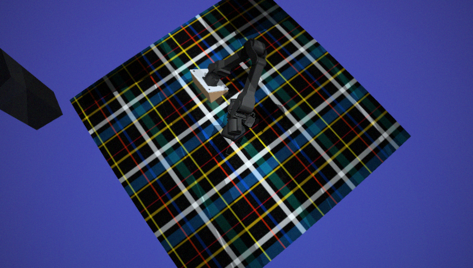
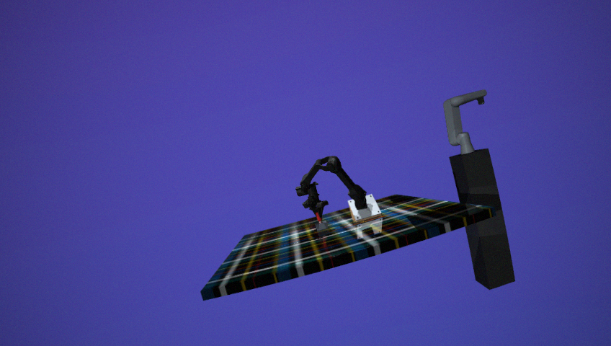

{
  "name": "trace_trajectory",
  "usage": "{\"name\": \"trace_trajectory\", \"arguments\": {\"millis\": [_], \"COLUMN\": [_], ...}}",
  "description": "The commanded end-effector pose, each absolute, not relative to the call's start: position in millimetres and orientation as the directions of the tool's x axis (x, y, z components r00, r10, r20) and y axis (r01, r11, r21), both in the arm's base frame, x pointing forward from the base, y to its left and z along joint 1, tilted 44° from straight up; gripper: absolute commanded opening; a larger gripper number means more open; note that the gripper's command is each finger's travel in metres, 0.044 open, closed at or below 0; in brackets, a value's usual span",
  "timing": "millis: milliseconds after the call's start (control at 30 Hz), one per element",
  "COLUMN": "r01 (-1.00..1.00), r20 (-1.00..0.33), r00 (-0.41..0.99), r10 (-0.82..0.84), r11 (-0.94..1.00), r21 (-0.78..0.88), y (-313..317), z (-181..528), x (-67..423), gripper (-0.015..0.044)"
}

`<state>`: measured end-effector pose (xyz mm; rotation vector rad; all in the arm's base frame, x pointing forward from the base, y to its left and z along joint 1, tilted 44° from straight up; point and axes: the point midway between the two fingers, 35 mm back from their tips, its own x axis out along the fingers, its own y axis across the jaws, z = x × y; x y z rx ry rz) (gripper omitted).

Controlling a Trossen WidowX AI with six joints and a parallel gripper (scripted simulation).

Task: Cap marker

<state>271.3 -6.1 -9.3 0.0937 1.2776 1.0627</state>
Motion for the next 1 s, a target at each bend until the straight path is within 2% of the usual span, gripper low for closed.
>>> {"name": "trace_trajectory", "arguments": {"millis": [0, 167, 733, 867, 967], "r01": [-0.583, -0.583, -0.587, -0.587, -0.586], "r20": [-0.722, -0.722, -0.724, -0.725, -0.726], "r00": [-0.087, -0.087, -0.09, -0.09, -0.09], "r10": [0.687, 0.687, 0.684, 0.683, 0.681], "r11": [0.552, 0.552, 0.551, 0.552, 0.553], "r21": [0.596, 0.596, 0.593, 0.592, 0.592], "y": [-4.5, -4.4, -5.1, -12.0, -42.1], "z": [-10.6, -10.7, -10.4, -4.0, 26.5], "x": [270.8, 270.7, 270.6, 272.6, 277.3], "gripper": [0.0, 0.0, 0.044, 0.044, 0.044]}}
